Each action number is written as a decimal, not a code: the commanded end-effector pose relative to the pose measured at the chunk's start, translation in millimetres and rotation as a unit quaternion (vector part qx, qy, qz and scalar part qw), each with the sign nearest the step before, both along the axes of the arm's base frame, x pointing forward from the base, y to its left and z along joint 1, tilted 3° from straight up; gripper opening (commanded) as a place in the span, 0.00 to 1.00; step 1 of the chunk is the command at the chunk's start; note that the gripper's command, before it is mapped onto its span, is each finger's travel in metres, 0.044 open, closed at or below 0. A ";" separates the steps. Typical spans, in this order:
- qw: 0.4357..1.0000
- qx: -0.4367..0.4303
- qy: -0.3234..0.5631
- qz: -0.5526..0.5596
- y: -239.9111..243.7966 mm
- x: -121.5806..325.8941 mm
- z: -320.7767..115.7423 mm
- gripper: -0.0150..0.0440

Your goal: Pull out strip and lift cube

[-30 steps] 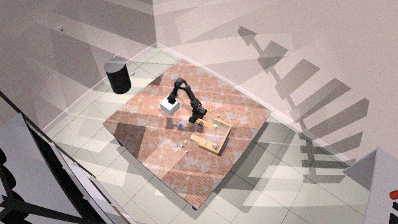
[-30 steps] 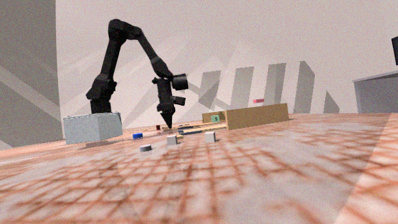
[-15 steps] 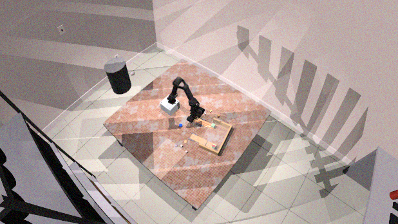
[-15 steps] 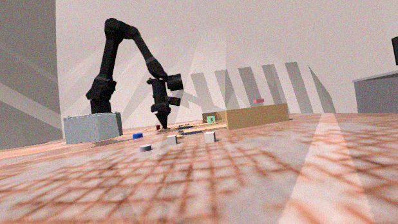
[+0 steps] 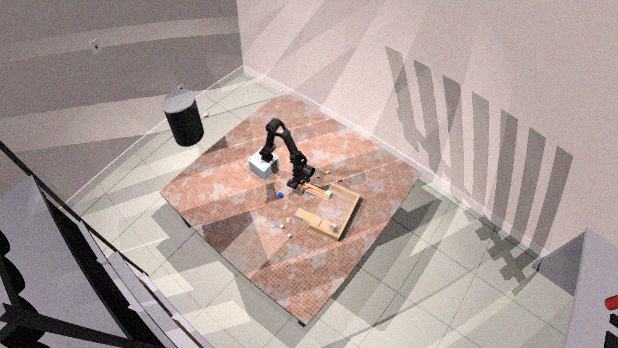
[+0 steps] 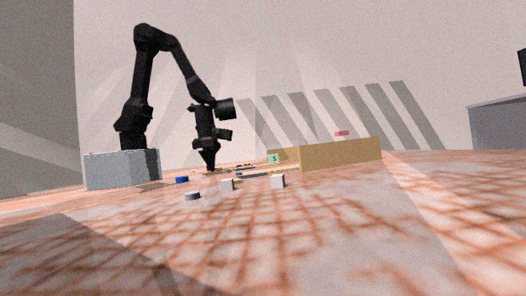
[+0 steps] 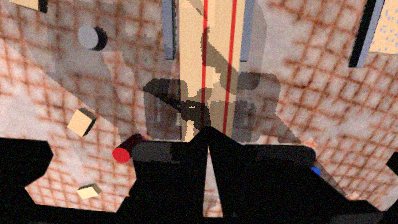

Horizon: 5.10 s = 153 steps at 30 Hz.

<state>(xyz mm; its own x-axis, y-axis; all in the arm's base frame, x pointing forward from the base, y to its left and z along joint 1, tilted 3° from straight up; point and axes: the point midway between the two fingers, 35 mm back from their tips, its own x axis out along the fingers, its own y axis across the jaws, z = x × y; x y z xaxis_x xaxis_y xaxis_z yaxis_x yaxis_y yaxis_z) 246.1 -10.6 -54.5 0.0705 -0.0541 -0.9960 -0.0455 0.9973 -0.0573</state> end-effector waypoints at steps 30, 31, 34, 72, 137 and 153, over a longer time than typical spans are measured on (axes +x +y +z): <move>1.000 0.001 0.019 0.002 -2.7 -52.2 -7.0 0.25; 1.000 0.001 0.019 0.002 -2.8 -53.3 -7.1 0.25; 1.000 0.001 0.019 0.002 -3.1 -56.6 -7.2 0.25; 1.000 0.001 0.019 0.002 -3.3 -59.7 -7.3 0.25; 1.000 0.002 0.009 0.006 18.7 133.6 66.1 1.00; 1.000 0.002 0.008 0.006 20.6 157.3 59.6 0.68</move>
<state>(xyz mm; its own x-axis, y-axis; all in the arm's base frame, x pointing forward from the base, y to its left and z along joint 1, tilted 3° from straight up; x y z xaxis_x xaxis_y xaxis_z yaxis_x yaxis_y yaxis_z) 401.4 10.2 9.9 0.0530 -0.0505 -0.9973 -0.0634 0.9965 -0.0538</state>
